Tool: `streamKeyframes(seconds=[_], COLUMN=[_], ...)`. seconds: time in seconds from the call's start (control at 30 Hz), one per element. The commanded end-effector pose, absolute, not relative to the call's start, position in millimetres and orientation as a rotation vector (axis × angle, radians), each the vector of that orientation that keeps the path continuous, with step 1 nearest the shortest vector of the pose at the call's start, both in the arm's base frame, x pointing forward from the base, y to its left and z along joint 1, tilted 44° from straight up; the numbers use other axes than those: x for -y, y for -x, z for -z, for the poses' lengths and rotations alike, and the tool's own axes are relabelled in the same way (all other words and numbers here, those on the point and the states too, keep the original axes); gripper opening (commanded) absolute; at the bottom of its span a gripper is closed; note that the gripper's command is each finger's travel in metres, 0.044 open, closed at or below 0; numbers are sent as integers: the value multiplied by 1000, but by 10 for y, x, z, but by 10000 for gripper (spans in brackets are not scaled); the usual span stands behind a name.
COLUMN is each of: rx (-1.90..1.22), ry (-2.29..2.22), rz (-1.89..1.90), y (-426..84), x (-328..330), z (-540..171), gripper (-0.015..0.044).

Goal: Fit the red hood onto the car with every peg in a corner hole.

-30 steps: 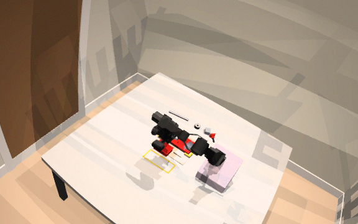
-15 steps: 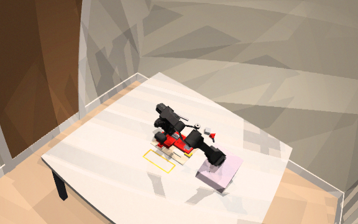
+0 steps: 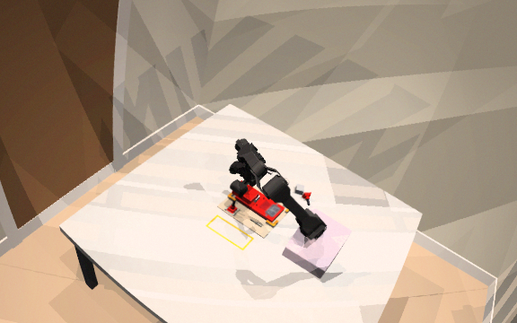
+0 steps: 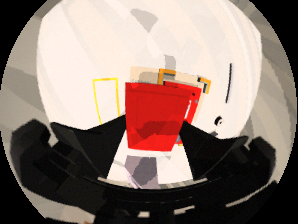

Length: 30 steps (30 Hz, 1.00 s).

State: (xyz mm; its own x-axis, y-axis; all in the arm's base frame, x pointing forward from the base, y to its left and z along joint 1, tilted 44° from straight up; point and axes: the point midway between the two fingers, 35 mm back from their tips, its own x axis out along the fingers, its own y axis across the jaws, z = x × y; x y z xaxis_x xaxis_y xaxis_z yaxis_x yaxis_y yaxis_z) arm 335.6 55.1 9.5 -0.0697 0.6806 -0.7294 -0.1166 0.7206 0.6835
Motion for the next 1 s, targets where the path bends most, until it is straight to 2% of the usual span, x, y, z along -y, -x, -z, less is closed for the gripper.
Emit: streamKeyframes(seconds=[0.0, 0.53, 0.97], rx=[-1513, -1509, -1508], ry=[-481, -496, -497], rz=[-703, -718, -719], y=[-3384, -3422, -3390], x=[-446, 23, -268], z=[24, 501, 806], gripper=[0, 0, 0])
